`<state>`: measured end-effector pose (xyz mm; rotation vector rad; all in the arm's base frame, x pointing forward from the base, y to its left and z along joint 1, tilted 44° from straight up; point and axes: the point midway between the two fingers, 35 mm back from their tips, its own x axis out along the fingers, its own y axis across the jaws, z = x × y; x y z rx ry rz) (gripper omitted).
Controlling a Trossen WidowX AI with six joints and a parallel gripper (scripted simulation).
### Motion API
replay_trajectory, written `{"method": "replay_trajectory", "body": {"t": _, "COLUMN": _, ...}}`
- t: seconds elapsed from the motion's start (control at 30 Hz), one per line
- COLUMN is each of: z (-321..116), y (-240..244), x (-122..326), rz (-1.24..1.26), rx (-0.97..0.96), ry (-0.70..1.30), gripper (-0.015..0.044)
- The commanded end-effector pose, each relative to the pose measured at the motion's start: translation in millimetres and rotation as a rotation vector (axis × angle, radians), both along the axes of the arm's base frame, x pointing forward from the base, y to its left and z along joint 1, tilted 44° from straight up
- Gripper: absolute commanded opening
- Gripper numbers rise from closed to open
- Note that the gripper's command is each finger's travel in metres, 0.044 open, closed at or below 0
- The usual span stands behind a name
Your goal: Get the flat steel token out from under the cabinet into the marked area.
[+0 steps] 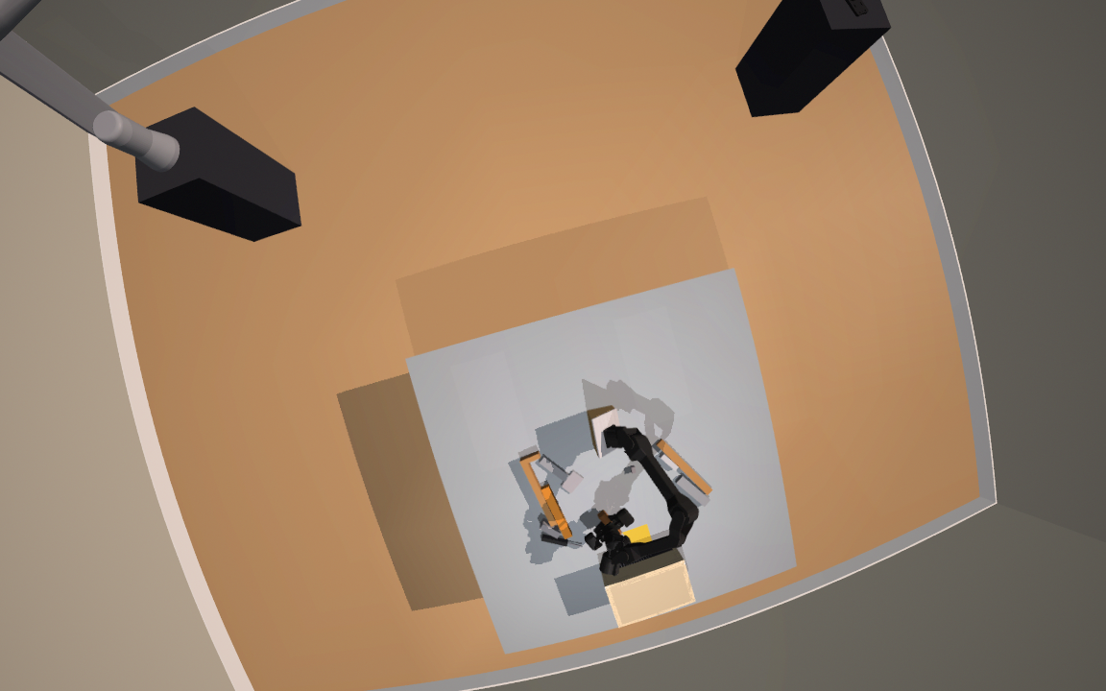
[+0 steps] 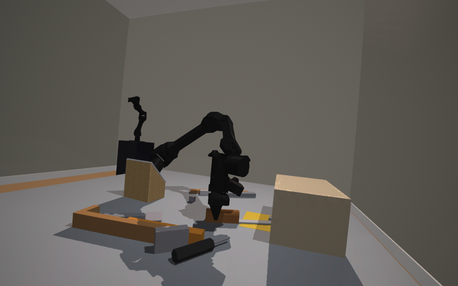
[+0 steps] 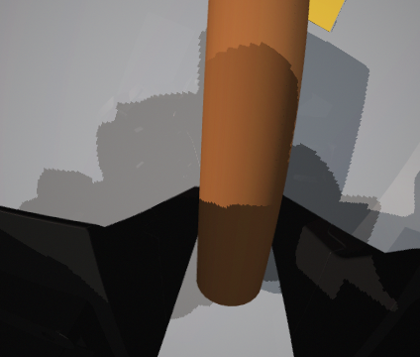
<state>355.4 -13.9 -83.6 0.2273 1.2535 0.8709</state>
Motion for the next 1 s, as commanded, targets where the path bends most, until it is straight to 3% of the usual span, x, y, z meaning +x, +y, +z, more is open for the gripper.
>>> {"method": "replay_trajectory", "body": {"t": 0.0, "z": -2.3, "y": -1.0, "x": -5.8, "rz": 0.003, "rx": 0.003, "ry": 0.001, "gripper": 0.0}}
{"method": "replay_trajectory", "body": {"t": 0.97, "z": -20.6, "y": -17.0, "x": -47.0, "rz": 0.002, "rx": 0.0, "ry": 0.003, "gripper": 0.0}}
